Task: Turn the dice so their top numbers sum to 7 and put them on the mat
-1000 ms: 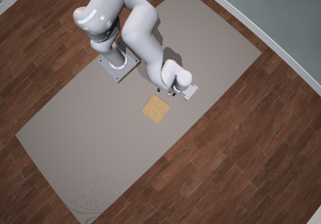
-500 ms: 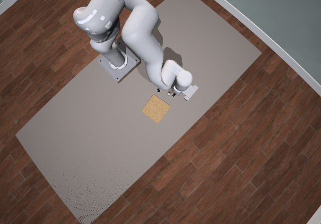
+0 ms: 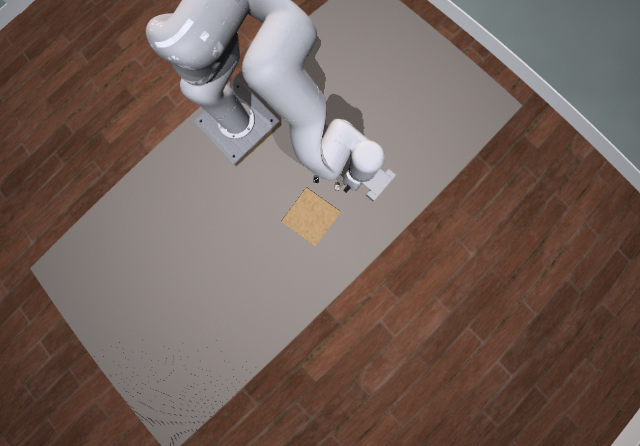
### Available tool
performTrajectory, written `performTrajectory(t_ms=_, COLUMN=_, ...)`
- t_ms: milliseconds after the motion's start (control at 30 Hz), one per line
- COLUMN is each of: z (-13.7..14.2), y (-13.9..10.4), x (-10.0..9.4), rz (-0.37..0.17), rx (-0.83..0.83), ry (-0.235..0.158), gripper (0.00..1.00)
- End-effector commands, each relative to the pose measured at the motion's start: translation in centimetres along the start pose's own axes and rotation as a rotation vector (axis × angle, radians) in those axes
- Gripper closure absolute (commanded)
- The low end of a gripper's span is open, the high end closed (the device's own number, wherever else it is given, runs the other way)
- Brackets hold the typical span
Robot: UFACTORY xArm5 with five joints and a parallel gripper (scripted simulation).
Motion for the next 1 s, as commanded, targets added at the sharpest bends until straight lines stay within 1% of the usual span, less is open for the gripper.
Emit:
performTrajectory(t_ms=0, z=-0.03, y=0.10, x=-0.12, rz=0.004, rx=0.000, ry=0.001, gripper=0.69)
performTrajectory(t_ms=733, z=-0.03, y=0.10, x=-0.12, rz=0.004, rx=0.000, ry=0.001, gripper=0.69)
performTrajectory(t_ms=967, z=-0.01, y=0.11, x=0.21, rz=0.004, rx=0.000, ry=0.001, gripper=0.69)
Point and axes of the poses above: the point where the finger pads meet when closed, its own x axis out along the fingers, its own z axis across the jaws, y = z × x, the point moved 10 cm from there along -x, back along the fingers, and after that the axes turned 1 degree about -x, right-handed, at the moved point
